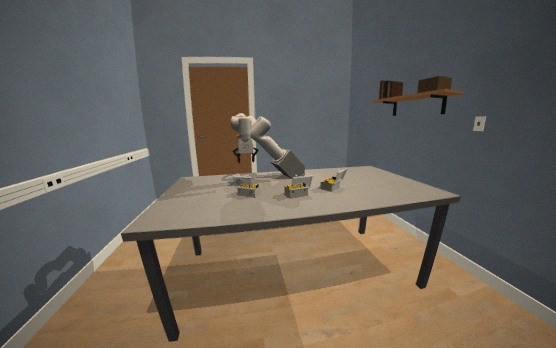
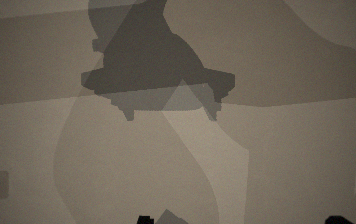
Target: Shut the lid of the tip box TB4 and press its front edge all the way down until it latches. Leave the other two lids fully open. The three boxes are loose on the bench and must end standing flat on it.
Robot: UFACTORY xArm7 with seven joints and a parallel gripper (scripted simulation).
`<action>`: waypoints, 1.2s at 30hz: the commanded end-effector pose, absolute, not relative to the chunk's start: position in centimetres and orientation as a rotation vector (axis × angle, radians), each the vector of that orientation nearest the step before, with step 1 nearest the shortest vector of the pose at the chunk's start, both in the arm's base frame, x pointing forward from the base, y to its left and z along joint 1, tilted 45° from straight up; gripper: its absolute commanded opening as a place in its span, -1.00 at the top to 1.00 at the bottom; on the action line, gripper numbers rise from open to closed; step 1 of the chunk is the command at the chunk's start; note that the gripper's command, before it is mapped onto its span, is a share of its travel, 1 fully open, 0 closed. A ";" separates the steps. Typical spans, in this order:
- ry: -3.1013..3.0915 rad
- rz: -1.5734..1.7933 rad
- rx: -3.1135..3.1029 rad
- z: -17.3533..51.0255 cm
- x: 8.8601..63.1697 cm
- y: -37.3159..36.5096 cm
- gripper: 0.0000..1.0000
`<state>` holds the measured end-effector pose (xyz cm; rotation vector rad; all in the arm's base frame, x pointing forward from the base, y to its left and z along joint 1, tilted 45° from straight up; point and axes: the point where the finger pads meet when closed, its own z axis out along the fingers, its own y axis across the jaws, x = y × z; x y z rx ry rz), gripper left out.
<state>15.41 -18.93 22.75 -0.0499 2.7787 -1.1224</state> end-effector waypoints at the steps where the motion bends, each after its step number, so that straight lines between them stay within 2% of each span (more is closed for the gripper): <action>1: 2.814 -1.147 -0.187 21.7 17.8 -17.1 -1.00; 15: 2.814 -1.146 -0.188 19.4 22.1 -13.7 -1.00; 26: 2.814 -1.146 -0.188 19.4 22.1 -13.7 -1.00; 36: 2.853 -1.196 -0.628 16.7 23.8 -10.6 -1.00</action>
